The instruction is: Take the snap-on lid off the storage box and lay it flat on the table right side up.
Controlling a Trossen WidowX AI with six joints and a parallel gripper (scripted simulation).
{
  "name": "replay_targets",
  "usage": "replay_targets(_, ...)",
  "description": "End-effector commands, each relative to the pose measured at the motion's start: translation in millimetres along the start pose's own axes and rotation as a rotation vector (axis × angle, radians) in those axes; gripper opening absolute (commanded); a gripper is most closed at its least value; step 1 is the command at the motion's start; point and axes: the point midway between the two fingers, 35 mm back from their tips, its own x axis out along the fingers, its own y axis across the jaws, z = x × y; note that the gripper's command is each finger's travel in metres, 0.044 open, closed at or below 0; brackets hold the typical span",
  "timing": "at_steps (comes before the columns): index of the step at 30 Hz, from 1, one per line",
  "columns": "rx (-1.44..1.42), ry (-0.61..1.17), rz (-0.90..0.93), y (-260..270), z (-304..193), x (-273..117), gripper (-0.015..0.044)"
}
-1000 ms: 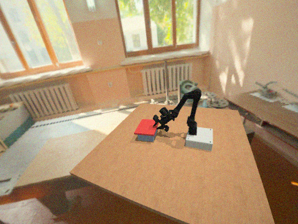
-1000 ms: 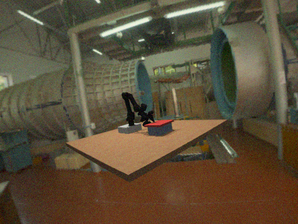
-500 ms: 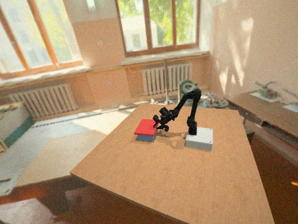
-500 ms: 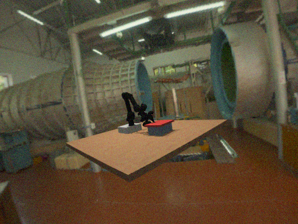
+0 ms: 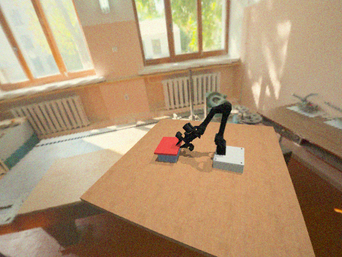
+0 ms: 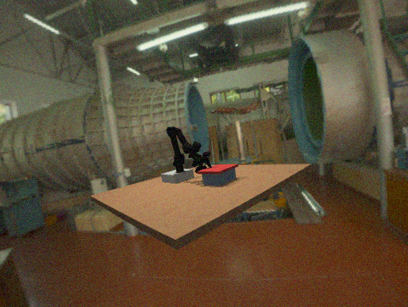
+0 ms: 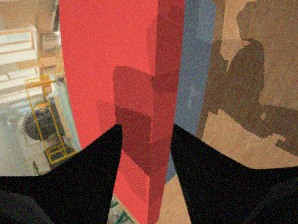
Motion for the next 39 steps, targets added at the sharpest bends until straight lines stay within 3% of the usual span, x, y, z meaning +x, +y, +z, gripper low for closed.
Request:
replay_targets(1,0.000,0.000,0.002,1.2,0.0,-1.2,0.0000)
replay_targets(39,0.000,0.000,0.002,6.7,0.0,-6.7,0.0000)
